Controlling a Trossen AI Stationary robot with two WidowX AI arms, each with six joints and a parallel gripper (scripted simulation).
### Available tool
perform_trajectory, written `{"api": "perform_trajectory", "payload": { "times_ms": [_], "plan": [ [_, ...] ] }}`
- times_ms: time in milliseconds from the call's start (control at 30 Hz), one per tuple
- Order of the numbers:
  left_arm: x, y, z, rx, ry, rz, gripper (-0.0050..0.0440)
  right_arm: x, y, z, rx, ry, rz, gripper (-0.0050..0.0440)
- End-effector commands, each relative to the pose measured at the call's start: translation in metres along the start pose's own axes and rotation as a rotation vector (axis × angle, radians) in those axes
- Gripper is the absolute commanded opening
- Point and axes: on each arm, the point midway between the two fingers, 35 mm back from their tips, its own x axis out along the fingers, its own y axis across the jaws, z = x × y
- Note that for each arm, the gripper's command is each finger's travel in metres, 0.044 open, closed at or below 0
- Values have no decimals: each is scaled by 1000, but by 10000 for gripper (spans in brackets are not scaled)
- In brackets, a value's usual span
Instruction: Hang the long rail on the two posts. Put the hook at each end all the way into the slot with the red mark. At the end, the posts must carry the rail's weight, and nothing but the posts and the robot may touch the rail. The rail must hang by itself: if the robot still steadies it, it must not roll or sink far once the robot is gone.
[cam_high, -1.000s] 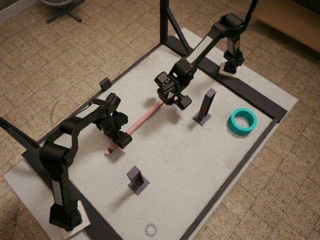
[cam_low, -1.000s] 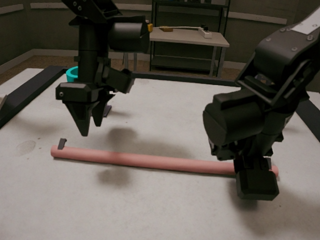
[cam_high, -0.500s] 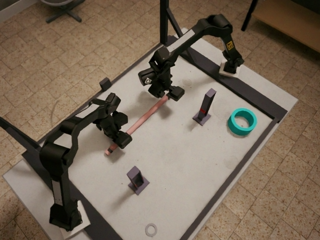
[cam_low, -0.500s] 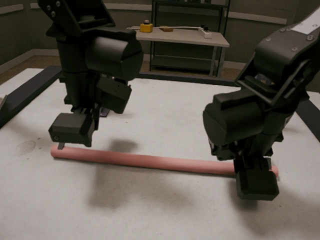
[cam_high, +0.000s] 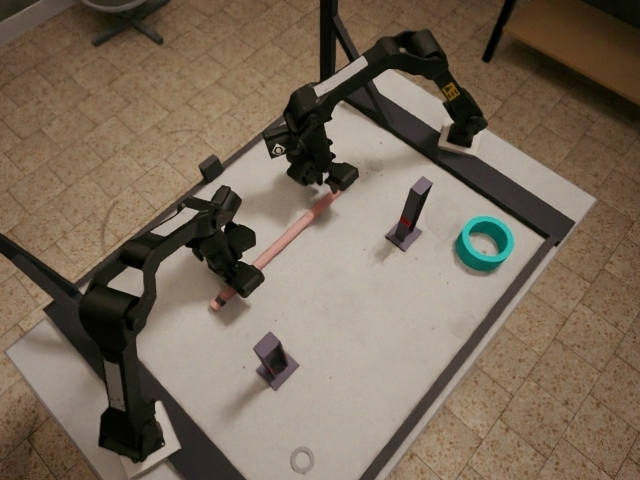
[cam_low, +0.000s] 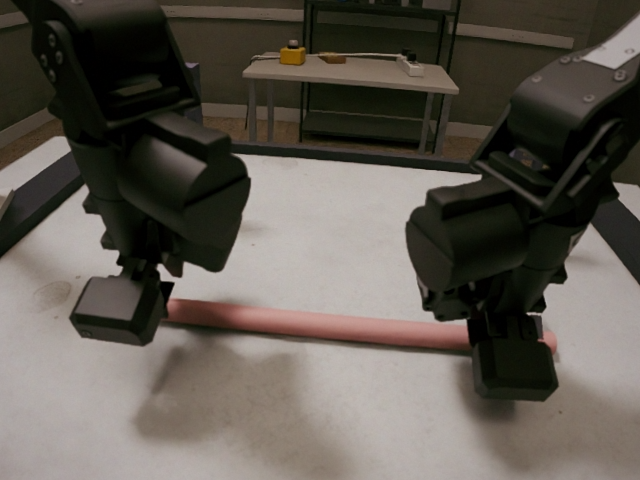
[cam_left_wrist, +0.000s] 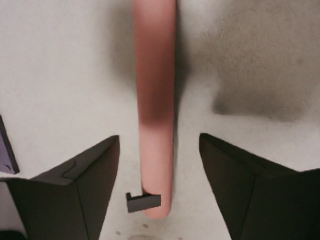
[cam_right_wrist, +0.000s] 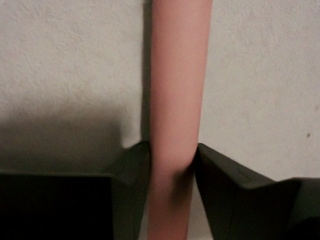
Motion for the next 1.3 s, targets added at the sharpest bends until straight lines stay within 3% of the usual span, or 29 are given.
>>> {"api": "perform_trajectory", "payload": {
  "times_ms": [0,867,1267],
  "plan": [
    [-1,5,3,-9,-11,1,225,-8,-1,3,7,-22,9,-50],
    [33,5,2,-6,-6,2,225,-8,-1,3,7,-22,9,-50],
    [24,4,6,-13,-28,-11,146,-8,-1,3,7,-22,9,-50]
  ]
}}
